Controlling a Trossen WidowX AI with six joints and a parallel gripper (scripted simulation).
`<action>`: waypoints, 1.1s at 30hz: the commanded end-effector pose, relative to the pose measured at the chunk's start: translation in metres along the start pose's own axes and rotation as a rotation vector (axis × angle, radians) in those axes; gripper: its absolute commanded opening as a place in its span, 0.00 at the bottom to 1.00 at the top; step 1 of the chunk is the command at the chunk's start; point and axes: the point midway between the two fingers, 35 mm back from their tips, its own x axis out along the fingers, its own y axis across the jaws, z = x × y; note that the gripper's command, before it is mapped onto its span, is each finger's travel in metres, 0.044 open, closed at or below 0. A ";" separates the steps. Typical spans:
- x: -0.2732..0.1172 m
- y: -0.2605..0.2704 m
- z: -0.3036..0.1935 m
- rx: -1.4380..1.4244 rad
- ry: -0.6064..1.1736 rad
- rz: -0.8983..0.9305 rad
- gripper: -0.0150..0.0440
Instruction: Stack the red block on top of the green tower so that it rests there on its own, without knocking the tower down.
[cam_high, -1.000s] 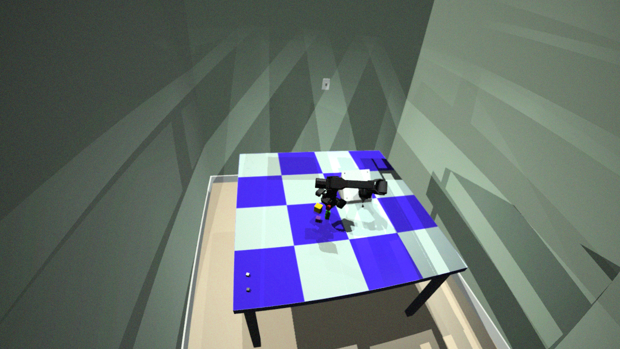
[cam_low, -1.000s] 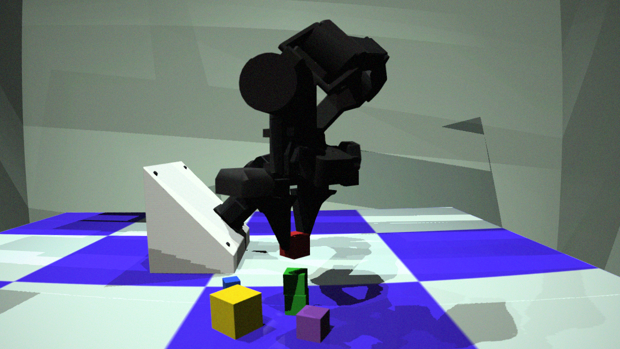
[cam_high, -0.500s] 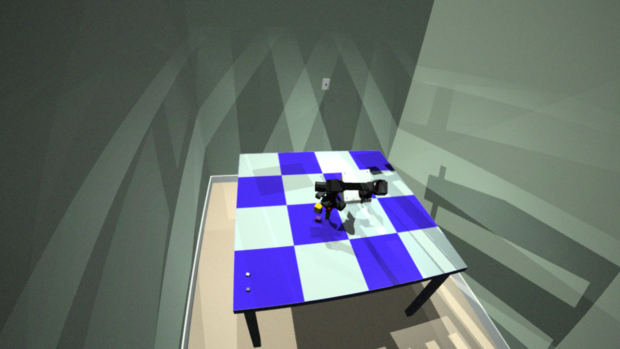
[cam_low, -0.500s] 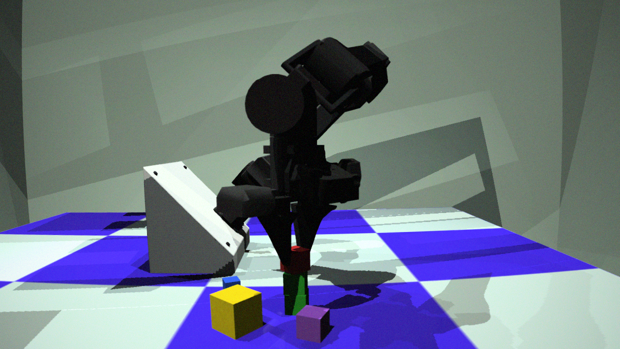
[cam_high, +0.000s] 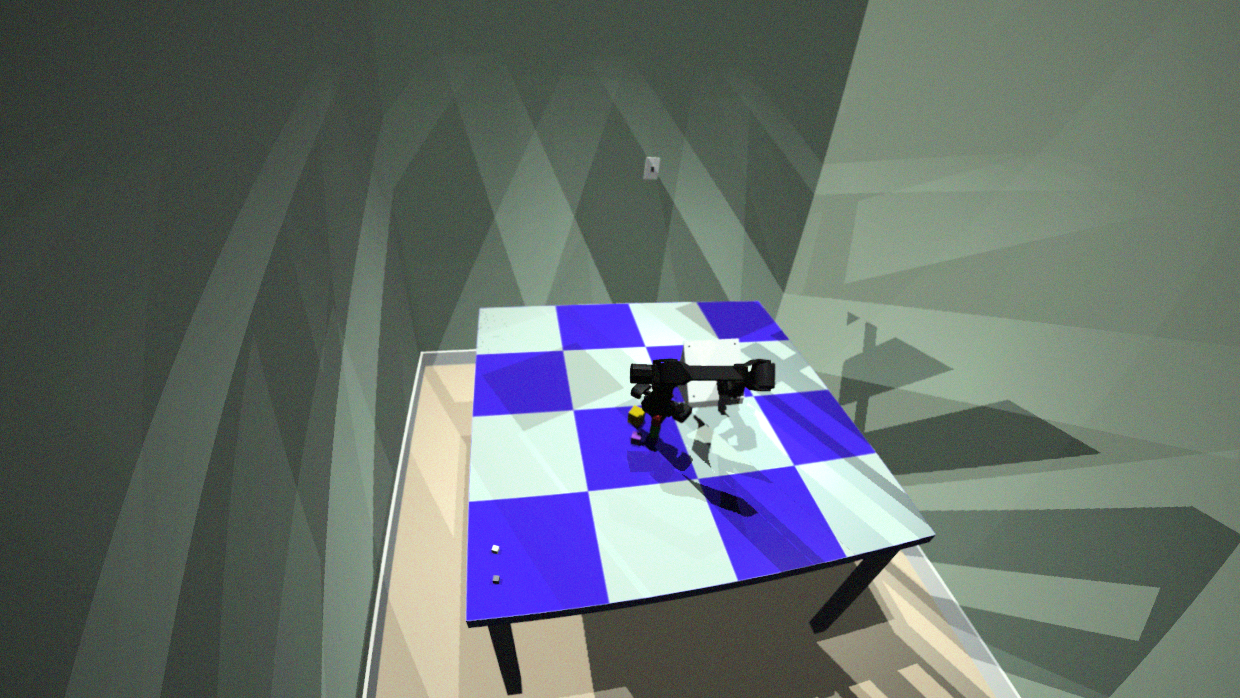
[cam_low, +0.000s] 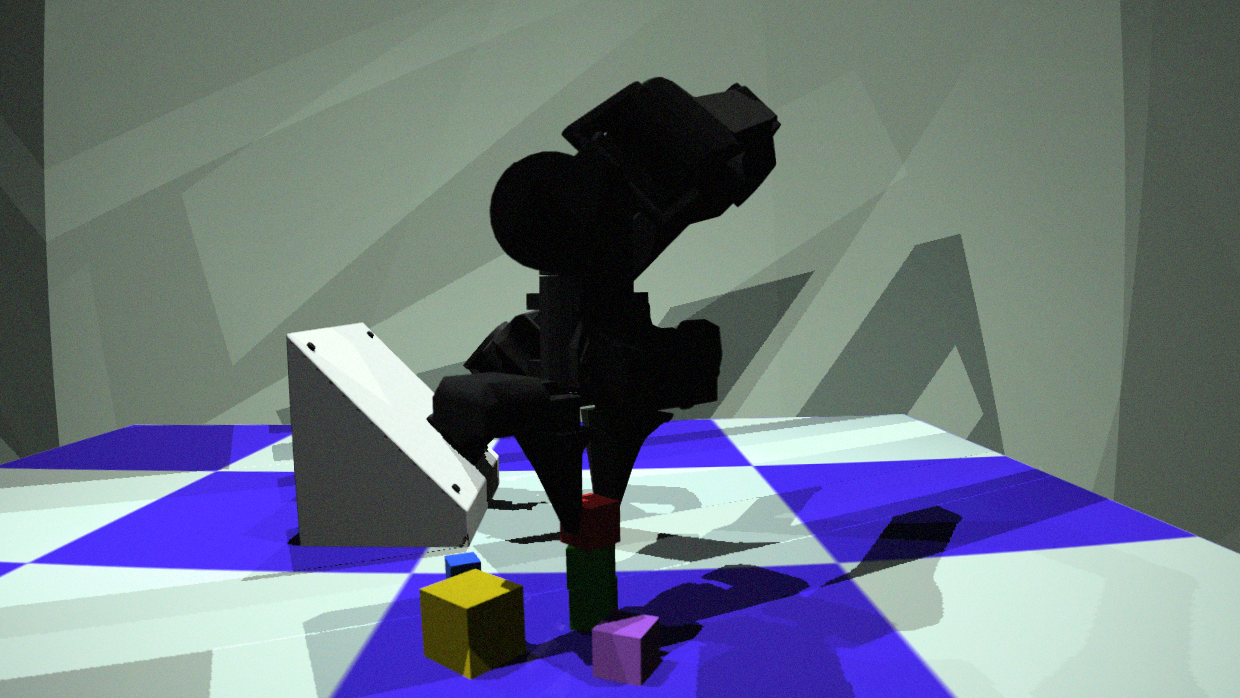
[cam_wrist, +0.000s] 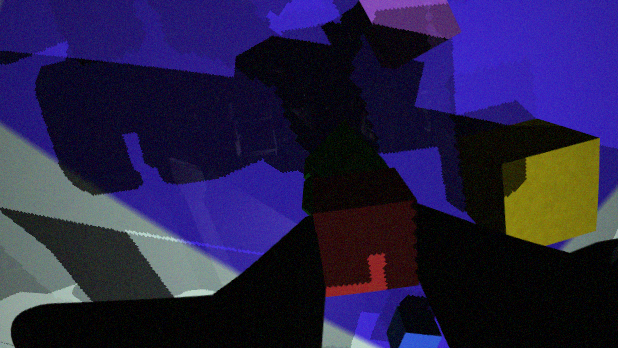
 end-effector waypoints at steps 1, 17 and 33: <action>0.002 0.001 -0.001 0.006 -0.001 0.005 0.25; 0.000 0.000 -0.001 0.004 0.000 0.001 0.48; 0.000 0.000 -0.001 0.004 0.000 0.001 1.00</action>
